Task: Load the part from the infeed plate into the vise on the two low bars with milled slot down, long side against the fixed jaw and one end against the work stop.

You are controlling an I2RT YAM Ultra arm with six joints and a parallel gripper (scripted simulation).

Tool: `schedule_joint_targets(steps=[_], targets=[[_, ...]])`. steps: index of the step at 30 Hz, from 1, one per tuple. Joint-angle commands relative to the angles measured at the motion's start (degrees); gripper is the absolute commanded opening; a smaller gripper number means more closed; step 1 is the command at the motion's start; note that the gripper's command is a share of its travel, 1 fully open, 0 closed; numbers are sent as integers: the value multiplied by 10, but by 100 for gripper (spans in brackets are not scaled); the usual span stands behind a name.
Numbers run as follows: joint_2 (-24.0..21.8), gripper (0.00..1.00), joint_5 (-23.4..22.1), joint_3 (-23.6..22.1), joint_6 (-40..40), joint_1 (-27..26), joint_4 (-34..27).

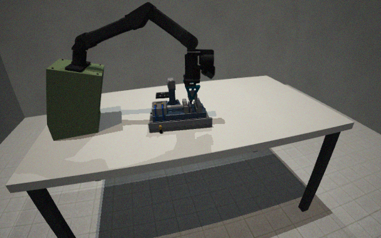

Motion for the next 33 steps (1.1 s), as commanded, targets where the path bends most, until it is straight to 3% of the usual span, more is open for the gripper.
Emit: schedule_joint_targets(steps=[1,33], targets=[[-7,0,1,27,1,0,-6],[5,0,2,28,1,3,14]])
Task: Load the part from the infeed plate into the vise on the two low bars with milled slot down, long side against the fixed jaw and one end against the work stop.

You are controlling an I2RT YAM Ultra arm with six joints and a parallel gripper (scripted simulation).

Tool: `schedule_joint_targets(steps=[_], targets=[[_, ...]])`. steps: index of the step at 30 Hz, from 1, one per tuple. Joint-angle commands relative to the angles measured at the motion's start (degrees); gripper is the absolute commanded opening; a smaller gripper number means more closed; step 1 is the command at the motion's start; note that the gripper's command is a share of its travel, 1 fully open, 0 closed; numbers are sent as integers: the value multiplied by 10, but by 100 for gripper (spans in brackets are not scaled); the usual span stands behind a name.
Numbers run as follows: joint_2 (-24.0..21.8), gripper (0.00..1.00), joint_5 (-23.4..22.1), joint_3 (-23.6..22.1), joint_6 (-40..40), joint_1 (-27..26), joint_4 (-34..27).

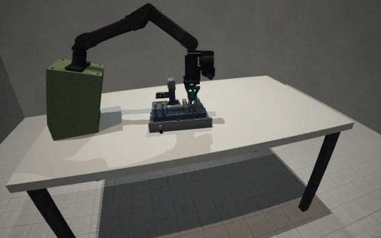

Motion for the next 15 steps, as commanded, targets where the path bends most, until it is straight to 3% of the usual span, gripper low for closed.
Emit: schedule_joint_targets(steps=[1,5,10,15], targets=[[-6,0,1,23,1,3,14],[-20,0,2,20,2,0,16],[5,0,1,24,3,1,18],[-1,0,1,25,3,3,22]])
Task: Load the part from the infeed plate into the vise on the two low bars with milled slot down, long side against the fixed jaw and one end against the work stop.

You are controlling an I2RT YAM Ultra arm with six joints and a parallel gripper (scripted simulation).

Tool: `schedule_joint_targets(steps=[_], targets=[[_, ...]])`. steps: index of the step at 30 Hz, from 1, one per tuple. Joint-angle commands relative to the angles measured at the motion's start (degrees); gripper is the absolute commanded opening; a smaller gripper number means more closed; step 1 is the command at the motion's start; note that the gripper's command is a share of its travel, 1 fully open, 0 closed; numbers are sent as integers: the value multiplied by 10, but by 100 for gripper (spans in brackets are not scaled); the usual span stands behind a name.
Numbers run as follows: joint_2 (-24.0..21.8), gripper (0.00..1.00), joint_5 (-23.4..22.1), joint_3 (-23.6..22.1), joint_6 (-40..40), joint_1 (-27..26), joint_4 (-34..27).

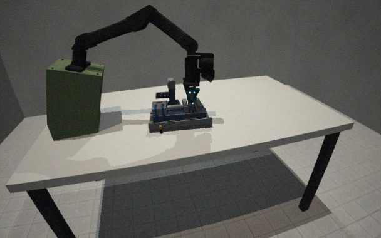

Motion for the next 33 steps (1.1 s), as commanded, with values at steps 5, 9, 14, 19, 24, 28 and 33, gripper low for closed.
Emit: schedule_joint_targets(steps=[5,9,14,19,24,28,33], targets=[[-4,0,1,24,3,3,18],[-18,0,1,22,4,0,21],[0,0,1,26,4,1,21],[-5,0,1,26,4,2,22],[-1,0,2,27,4,2,22],[0,0,2,27,4,2,22],[0,0,2,27,4,2,22]])
